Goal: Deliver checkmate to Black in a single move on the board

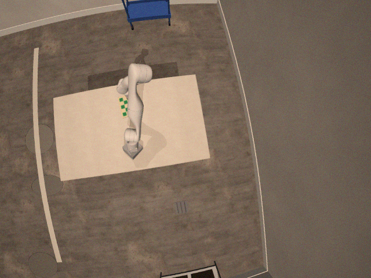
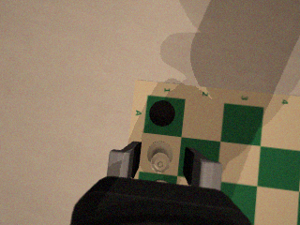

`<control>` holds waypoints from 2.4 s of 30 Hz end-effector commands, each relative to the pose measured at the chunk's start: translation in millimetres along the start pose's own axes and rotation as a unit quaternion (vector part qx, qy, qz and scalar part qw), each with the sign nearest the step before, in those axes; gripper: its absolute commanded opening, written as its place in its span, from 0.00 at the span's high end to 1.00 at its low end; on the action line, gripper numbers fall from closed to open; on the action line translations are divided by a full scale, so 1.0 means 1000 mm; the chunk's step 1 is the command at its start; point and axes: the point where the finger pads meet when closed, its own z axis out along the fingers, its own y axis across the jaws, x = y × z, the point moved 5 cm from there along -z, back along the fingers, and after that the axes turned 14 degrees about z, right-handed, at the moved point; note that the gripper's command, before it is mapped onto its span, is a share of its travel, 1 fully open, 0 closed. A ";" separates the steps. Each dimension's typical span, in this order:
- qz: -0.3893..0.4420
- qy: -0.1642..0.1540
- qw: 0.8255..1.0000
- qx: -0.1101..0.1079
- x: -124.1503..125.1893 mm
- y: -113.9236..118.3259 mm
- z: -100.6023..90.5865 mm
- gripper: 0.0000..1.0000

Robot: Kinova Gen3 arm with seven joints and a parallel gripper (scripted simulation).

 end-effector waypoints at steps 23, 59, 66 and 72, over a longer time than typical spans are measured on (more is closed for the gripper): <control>0.001 -0.003 1.000 0.000 -0.001 -0.001 -0.083 0.21; 0.001 -0.003 1.000 0.000 -0.001 -0.001 -0.101 0.00; 0.001 -0.003 1.000 0.000 -0.001 -0.001 -0.125 0.00; 0.001 -0.003 1.000 0.000 -0.001 -0.001 -0.141 0.00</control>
